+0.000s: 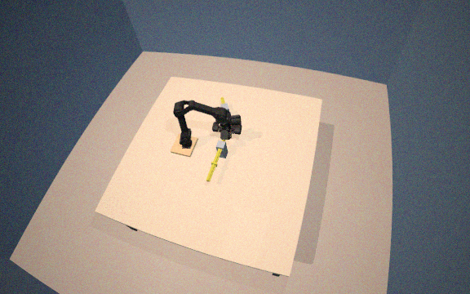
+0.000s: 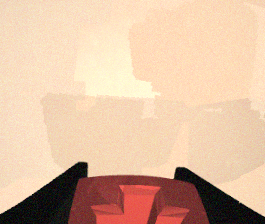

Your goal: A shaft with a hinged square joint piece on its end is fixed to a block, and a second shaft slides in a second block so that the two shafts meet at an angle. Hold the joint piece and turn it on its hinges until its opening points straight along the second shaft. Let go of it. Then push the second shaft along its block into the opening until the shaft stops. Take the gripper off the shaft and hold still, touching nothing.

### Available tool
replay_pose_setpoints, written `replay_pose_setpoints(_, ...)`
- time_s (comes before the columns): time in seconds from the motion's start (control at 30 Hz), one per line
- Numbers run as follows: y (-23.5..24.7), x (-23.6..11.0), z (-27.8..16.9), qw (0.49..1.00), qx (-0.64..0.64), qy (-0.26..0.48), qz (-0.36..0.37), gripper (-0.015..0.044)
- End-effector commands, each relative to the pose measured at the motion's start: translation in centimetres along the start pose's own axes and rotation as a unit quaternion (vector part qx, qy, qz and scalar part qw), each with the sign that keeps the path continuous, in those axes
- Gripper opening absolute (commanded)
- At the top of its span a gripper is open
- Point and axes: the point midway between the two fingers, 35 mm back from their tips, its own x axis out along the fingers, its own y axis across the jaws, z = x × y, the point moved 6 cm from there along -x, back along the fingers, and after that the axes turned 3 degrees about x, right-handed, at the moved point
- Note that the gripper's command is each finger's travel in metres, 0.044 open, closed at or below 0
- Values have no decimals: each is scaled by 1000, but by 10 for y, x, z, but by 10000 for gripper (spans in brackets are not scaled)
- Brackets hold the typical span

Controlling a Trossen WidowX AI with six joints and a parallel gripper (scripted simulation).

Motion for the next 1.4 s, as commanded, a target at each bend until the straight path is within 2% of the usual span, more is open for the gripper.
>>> replay_pose_setpoints(0.0,0,0,0,1000,0,0,0,0)
replay_pose_setpoints(0.23,0,0,0,1000,0,0,0,0)
replay_pose_setpoints(0.4,0,0,0,1000,0,0,0,131)
replay_pose_setpoints(0.5,0,0,0,1000,0,0,0,147)
replay_pose_setpoints(0.87,0,0,0,1000,0,0,0,436)
replay_pose_setpoints(1.37,0,-1,-2,1000,1,-11,-2,440)
